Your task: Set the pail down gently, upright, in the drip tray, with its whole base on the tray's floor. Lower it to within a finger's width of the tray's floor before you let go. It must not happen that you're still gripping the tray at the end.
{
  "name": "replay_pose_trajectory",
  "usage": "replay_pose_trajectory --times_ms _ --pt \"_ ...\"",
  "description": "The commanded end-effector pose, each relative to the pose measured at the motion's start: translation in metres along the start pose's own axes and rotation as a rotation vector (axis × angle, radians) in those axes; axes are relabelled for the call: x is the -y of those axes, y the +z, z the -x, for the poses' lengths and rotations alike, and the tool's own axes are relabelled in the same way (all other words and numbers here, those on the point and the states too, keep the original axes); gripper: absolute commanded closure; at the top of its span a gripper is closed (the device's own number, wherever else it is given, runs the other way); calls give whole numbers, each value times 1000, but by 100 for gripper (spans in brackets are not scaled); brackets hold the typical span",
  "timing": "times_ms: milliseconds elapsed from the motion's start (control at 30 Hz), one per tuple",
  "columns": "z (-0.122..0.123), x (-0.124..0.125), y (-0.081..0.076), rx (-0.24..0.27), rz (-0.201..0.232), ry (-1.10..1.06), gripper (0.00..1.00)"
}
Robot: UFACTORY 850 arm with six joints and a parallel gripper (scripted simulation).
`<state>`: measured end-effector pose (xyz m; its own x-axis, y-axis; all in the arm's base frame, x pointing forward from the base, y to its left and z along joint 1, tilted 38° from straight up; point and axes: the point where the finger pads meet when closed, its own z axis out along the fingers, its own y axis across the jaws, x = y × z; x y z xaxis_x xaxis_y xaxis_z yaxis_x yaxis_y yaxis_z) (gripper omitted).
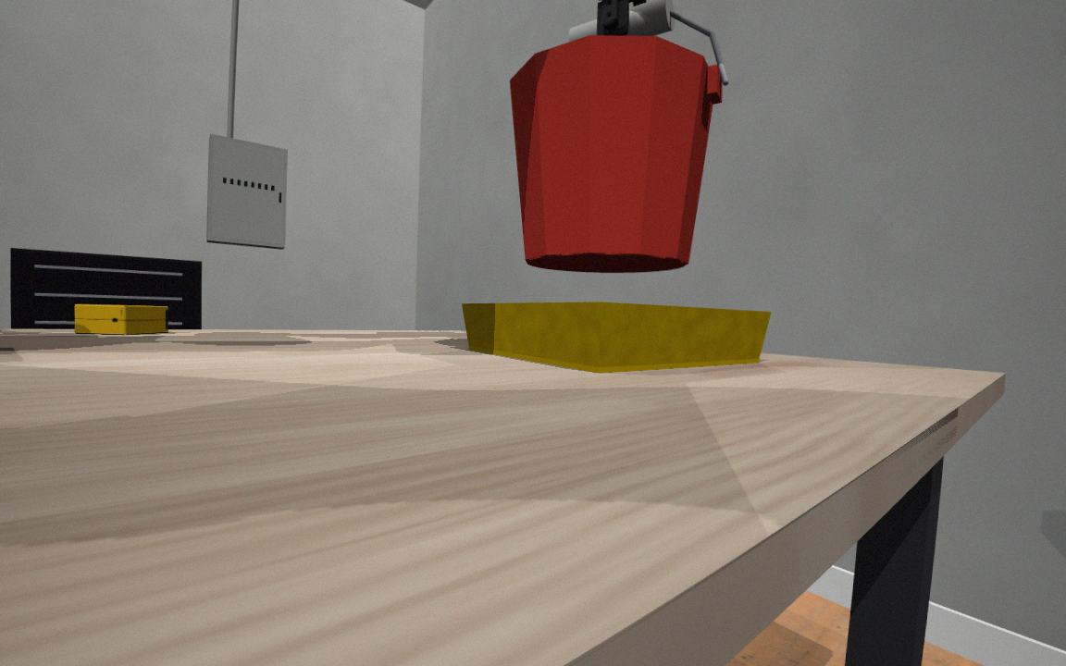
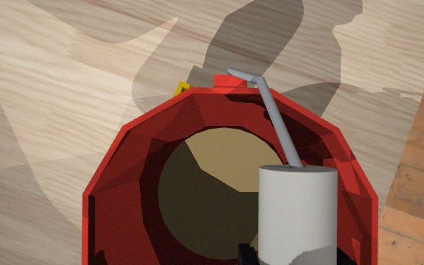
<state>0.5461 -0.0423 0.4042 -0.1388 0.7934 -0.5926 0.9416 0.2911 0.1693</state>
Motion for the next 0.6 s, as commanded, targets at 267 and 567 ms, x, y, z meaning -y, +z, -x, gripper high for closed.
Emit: replay_pose_trajectory --times_ms 267,567 --pt "5 0 -1 0 2 1 100" --pt "6 0 -1 0 2 1 100"
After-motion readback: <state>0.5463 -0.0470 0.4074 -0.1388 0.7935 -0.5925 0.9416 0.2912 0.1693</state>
